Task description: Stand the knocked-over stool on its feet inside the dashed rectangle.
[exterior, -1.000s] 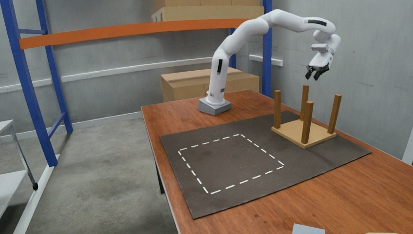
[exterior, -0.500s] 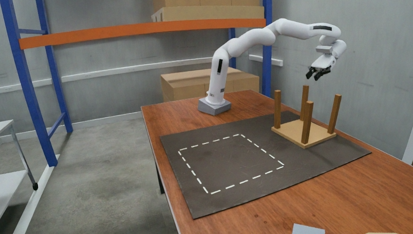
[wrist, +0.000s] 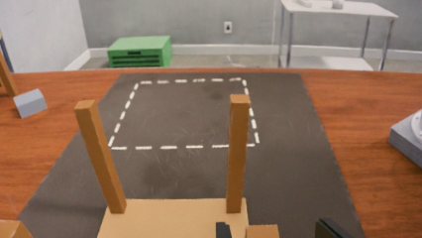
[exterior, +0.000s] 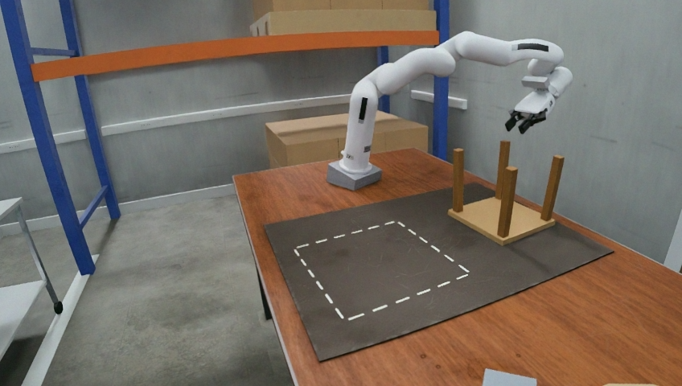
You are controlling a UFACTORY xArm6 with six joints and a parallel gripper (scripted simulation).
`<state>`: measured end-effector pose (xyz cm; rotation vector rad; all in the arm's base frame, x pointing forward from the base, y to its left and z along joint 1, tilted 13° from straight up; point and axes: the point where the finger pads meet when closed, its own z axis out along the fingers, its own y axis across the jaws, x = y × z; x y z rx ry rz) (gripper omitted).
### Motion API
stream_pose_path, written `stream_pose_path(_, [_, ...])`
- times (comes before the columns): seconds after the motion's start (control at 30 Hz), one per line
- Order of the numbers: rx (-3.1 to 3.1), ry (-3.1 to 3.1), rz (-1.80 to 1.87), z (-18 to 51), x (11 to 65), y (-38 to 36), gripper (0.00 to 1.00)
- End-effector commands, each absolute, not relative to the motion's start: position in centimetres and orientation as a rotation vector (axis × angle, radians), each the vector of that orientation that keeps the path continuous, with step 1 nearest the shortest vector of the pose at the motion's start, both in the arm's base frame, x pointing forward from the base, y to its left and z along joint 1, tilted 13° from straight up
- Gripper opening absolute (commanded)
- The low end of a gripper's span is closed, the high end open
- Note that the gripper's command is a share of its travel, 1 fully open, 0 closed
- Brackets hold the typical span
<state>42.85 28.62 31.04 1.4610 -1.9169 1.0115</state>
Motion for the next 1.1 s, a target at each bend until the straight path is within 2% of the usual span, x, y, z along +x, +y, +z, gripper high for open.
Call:
stream_pose_path(0.0, [1.462, -1.921, 1.012, 30.0, 43.1, 28.7, 0.53])
stream_pose_path(0.6, [1.462, -1.921, 1.012, 18.2, 45.9, 29.4, 0.53])
stream_pose_path(1.07, [1.462, -1.921, 1.012, 17.4, 46.1, 29.4, 0.53])
